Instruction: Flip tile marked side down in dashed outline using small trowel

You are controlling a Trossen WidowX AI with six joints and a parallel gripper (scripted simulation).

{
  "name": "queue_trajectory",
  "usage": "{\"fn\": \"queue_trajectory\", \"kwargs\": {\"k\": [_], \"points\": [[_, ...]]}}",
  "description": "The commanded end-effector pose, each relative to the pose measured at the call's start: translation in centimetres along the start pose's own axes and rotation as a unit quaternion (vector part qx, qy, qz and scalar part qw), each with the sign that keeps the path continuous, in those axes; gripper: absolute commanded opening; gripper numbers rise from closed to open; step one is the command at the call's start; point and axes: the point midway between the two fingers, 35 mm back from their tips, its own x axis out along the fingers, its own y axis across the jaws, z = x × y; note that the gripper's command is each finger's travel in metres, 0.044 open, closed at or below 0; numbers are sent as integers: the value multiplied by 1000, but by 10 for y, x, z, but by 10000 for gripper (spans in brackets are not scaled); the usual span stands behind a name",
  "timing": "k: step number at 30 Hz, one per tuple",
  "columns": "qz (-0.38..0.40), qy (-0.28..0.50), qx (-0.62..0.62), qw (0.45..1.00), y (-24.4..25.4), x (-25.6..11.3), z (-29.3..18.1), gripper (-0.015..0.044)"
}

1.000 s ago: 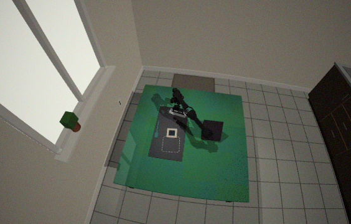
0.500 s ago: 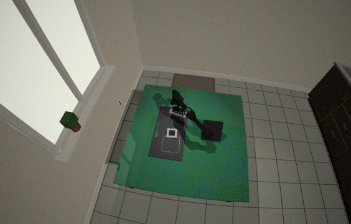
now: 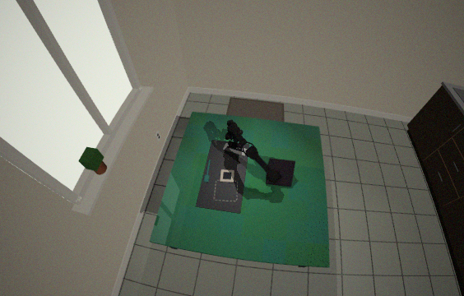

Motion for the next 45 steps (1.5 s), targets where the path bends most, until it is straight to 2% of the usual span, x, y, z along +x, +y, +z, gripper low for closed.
{"fn": "queue_trajectory", "kwargs": {"k": [1, 14, 22, 33, 45], "points": [[3, 0, 2, 1000, 1, 2, 0, 217], [3, 0, 2, 1000, 1, 2, 0, 130], [3, 0, 12, 1000, 1, 2, 0, 130], [3, 1, 174, 985, 1, 2, 0, 130], [2, 1, 348, 938, 1, 2, 0, 130]]}}
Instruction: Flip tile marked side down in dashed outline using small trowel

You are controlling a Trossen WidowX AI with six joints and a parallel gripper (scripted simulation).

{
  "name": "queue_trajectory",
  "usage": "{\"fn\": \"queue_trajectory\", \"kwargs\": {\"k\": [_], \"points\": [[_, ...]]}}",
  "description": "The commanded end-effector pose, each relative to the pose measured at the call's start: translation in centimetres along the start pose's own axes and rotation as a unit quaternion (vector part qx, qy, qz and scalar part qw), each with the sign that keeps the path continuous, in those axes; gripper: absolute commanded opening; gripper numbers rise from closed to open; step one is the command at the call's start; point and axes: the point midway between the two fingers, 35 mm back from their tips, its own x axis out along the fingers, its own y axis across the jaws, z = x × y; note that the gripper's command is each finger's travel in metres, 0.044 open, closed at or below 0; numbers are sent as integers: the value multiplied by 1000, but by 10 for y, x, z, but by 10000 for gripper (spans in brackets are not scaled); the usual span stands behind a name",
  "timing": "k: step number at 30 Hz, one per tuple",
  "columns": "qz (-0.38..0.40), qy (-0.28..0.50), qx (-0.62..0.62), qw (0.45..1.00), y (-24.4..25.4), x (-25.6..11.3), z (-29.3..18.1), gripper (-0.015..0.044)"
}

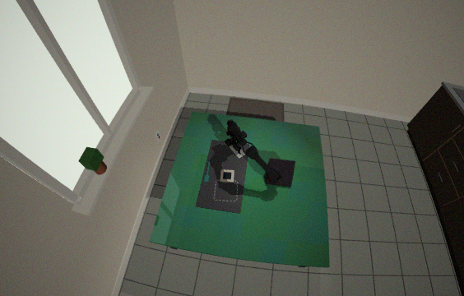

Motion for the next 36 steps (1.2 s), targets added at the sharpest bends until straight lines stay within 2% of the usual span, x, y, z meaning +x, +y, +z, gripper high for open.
{"fn": "queue_trajectory", "kwargs": {"k": [1, 16, 21, 26, 36], "points": [[1, 3, 51, 999, 1, 2, -1, 130], [0, 3, 261, 965, 1, 2, -1, 130], [0, 3, 280, 960, 1, 2, -1, 130], [0, 3, 280, 960, 1, 2, -1, 261], [0, 3, 280, 960, 1, 2, -1, 270]]}}
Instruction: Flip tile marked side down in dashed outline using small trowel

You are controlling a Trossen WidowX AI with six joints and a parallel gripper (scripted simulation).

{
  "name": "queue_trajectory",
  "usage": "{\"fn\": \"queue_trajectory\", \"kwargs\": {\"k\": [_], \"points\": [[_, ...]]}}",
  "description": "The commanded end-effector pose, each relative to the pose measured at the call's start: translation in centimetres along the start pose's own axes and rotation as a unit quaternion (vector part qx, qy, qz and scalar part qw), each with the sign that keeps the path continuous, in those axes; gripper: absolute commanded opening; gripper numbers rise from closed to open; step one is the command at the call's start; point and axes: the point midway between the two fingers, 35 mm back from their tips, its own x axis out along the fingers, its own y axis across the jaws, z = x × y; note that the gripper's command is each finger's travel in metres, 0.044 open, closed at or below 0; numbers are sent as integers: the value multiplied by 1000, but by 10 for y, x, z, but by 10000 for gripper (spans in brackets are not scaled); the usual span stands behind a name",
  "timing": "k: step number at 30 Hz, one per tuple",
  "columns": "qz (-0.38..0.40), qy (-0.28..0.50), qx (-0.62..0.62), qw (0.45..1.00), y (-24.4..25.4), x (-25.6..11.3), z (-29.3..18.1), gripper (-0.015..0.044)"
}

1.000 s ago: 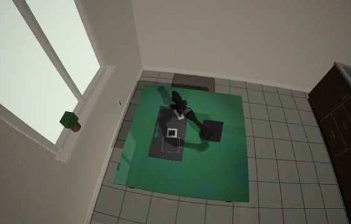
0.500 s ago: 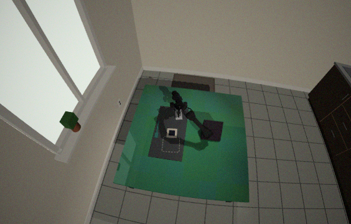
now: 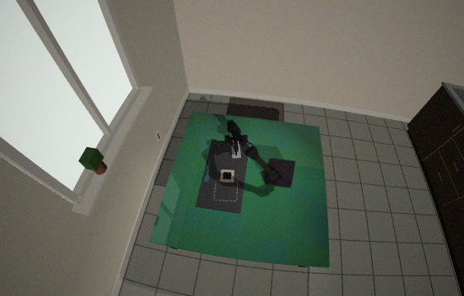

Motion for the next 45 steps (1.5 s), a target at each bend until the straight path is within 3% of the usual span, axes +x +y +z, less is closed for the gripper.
{"fn": "queue_trajectory", "kwargs": {"k": [1, 9, 14, 21, 33, 45], "points": [[0, 3, 3, 1000, 0, 1, -1, 270], [0, 3, 3, 1000, 0, 1, -1, 270], [5, -17, -30, 999, 2, -43, 1, 270], [5, -18, -44, 999, 2, -46, 1, 270], [2, -18, -247, 969, 1, -45, 1, 270], [-1, -16, -442, 897, 0, -45, 1, 270]]}}
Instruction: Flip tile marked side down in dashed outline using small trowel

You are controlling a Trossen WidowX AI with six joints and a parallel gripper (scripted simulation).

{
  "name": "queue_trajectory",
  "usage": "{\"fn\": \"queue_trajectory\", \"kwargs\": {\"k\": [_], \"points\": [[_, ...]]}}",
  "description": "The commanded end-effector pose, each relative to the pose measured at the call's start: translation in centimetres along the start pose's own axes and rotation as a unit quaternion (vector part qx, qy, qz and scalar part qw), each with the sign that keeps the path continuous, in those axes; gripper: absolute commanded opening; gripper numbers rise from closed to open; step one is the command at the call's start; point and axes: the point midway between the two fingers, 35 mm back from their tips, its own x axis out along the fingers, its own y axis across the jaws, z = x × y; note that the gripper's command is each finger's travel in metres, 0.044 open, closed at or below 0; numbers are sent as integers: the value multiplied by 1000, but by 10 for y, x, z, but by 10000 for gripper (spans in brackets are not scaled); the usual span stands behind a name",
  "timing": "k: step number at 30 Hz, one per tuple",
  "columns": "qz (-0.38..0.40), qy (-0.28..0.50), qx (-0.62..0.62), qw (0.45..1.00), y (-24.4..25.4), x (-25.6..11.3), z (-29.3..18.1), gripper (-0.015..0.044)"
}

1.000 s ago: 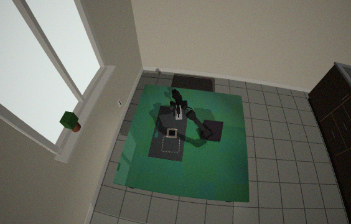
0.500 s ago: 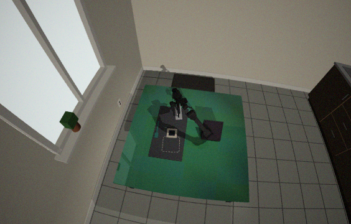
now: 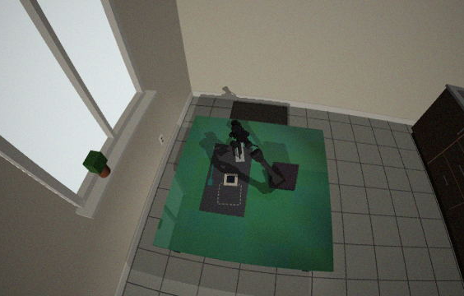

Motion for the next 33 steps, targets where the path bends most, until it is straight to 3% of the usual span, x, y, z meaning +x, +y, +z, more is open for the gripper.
{"fn": "queue_trajectory", "kwargs": {"k": [1, 17, 33], "points": [[0, 1, -55, 998, 0, 0, 0, 270], [3, 2, -327, 945, -1, 1, -1, 270], [7, 0, -574, 819, -2, 2, -2, 270]]}}
